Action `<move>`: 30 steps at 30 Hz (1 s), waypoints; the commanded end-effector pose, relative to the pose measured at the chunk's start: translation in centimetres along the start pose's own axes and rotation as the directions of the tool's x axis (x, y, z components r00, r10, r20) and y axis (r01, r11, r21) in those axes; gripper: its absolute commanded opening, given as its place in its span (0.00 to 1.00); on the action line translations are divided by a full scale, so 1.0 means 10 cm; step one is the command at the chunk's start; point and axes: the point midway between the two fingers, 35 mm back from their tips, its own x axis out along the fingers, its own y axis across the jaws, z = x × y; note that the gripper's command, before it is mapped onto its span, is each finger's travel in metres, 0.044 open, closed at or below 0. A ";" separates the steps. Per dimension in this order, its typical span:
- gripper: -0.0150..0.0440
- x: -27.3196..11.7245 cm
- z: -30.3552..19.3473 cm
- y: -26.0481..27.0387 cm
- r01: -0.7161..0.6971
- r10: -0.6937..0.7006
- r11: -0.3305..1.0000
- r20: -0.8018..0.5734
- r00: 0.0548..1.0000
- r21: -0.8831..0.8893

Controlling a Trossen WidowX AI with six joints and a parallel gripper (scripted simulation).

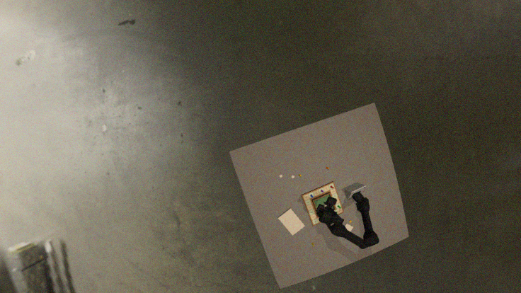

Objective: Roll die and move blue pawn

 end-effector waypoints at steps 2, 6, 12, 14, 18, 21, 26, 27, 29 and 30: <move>0.59 0.17 0.59 -0.16 -0.030 0.046 0.638 0.000 0.999 -0.770; 0.59 0.22 0.70 -0.18 -0.025 0.054 0.447 -0.001 0.999 -0.894; 0.59 0.24 0.73 -0.19 -0.021 0.056 0.368 -0.001 0.998 -0.930; 0.59 0.24 0.73 -0.19 -0.021 0.056 0.368 -0.001 0.998 -0.930; 0.59 0.24 0.73 -0.19 -0.021 0.056 0.368 -0.001 0.998 -0.930; 0.59 0.24 0.73 -0.19 -0.021 0.056 0.368 -0.001 0.998 -0.930; 0.59 0.24 0.72 -0.20 -0.021 0.056 0.368 -0.001 0.998 -0.930; 0.59 0.24 0.72 -0.20 -0.021 0.056 0.368 -0.001 0.998 -0.930; 0.59 0.28 0.72 -0.20 -0.022 0.056 0.368 -0.001 0.998 -0.930; 0.59 0.34 0.72 -0.19 -0.022 0.057 0.368 -0.001 0.998 -0.930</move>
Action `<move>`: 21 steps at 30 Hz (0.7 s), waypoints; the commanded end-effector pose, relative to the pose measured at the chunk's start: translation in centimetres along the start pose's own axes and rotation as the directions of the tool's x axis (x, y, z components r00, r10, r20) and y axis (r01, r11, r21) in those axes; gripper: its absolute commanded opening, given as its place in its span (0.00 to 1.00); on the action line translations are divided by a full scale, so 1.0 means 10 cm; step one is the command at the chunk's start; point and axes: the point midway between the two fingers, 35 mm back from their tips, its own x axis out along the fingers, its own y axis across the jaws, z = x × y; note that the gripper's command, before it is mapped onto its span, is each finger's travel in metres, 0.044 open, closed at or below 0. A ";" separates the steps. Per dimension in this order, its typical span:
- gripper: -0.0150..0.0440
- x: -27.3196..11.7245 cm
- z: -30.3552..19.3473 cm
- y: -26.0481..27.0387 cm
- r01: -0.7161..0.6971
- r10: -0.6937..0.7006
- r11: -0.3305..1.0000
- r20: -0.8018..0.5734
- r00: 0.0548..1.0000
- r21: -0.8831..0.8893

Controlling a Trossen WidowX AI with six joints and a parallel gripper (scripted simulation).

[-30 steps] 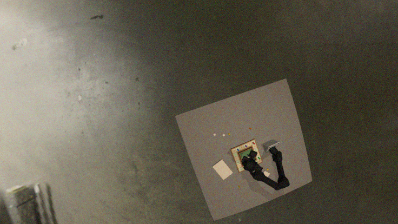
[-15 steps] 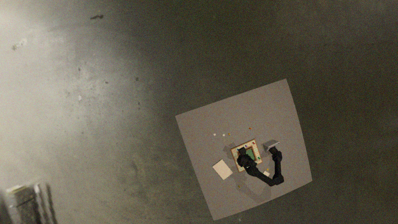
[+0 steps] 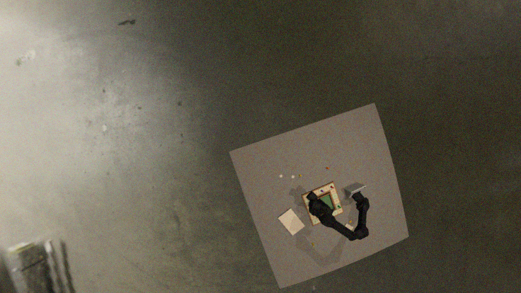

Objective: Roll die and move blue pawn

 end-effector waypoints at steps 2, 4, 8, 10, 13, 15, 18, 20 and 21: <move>0.59 0.14 0.00 0.01 -0.006 0.006 1.000 0.001 1.000 -0.009; 0.59 0.14 0.00 0.01 -0.006 0.006 1.000 0.001 1.000 -0.009; 0.59 0.20 0.00 0.01 -0.006 0.006 1.000 0.001 1.000 -0.009; 0.59 0.23 0.00 0.01 -0.006 0.006 1.000 0.001 1.000 -0.009; 0.59 0.28 0.01 0.00 -0.006 0.006 1.000 0.001 1.000 -0.009; 0.59 0.31 0.01 0.00 -0.006 0.006 1.000 0.002 1.000 -0.009; 0.59 0.36 0.01 0.00 -0.007 0.007 1.000 0.002 1.000 -0.009; 0.59 0.40 0.01 0.01 -0.007 0.007 1.000 0.002 1.000 -0.009; 0.59 0.41 0.01 0.01 -0.007 0.007 1.000 0.002 1.000 -0.009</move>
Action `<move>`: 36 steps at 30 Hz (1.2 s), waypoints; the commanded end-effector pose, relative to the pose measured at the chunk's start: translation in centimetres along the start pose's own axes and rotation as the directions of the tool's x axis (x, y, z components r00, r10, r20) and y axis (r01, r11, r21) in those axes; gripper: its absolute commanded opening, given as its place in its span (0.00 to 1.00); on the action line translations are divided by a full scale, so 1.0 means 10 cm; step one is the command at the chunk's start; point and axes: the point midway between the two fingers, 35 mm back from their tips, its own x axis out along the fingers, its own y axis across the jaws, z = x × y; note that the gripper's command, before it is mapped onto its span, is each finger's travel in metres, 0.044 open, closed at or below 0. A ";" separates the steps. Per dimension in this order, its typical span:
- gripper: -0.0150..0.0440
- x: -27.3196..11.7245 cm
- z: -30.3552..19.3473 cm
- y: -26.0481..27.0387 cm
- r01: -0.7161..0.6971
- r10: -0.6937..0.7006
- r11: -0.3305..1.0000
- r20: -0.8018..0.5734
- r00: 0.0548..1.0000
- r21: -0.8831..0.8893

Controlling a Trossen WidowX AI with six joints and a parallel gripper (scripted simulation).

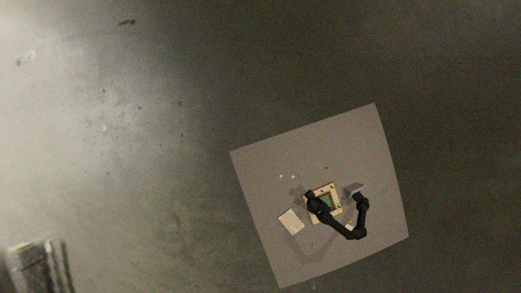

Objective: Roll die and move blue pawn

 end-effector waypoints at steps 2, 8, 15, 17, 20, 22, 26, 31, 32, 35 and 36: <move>0.59 0.10 0.00 0.01 -0.005 0.005 1.000 0.002 1.000 0.006; 0.59 0.19 0.00 0.01 -0.005 0.005 1.000 0.002 1.000 0.006; 0.37 0.20 0.00 0.02 -0.006 0.006 1.000 0.002 1.000 0.006; 0.31 0.20 0.00 0.02 -0.006 0.006 1.000 0.002 1.000 0.006; 0.28 0.20 0.00 0.02 -0.006 0.006 1.000 0.002 1.000 0.006; 0.26 0.20 0.00 0.02 -0.006 0.006 1.000 0.002 1.000 0.006; 0.25 0.20 0.00 0.01 -0.005 0.005 1.000 0.002 1.000 0.006; 0.25 -0.02 0.02 -0.03 0.000 0.000 1.000 0.005 1.000 0.017; 0.25 -0.07 0.02 -0.04 0.001 -0.001 1.000 0.005 1.000 0.019; 0.25 -0.21 0.03 -0.06 0.003 -0.003 1.000 0.006 1.000 0.027; 0.25 -0.26 0.03 -0.06 0.003 -0.003 1.000 0.007 1.000 0.030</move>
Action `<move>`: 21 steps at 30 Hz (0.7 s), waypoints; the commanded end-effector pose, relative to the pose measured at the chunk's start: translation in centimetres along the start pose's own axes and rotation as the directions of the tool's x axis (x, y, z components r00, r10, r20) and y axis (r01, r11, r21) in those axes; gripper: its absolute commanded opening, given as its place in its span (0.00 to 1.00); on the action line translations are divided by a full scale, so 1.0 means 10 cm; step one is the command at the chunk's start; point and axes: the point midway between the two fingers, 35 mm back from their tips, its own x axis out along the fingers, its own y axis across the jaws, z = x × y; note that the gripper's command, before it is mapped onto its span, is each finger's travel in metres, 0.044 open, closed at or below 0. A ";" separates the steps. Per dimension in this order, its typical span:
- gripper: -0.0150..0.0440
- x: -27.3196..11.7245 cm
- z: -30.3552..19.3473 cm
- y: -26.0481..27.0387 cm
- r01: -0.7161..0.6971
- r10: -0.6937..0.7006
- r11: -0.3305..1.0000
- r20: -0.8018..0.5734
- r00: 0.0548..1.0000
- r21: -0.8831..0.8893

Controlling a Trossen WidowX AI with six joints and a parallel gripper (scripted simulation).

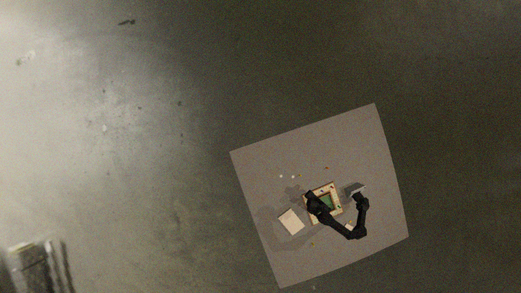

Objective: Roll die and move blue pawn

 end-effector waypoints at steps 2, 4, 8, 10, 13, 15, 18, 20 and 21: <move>0.25 -0.24 0.00 -0.03 0.004 -0.004 1.000 0.000 1.000 0.010; 0.25 -0.34 0.00 -0.03 0.004 -0.004 1.000 0.001 1.000 0.015; 0.25 -0.54 -0.01 -0.03 0.003 -0.004 1.000 0.003 1.000 0.027; 0.25 -0.64 -0.02 -0.02 0.003 -0.003 0.999 0.004 1.000 0.033; 0.25 -0.78 -0.03 -0.01 0.002 -0.002 0.999 0.006 1.000 0.042; 0.25 -0.88 -0.04 0.01 0.001 -0.002 0.999 0.007 1.000 0.047; 0.25 -0.95 -0.05 0.02 0.000 -0.001 0.999 0.008 1.000 0.051; 0.25 -0.94 -0.04 0.03 0.000 -0.001 0.999 0.008 1.000 0.050; 0.25 -0.92 -0.01 0.04 0.001 -0.001 0.999 0.007 1.000 0.048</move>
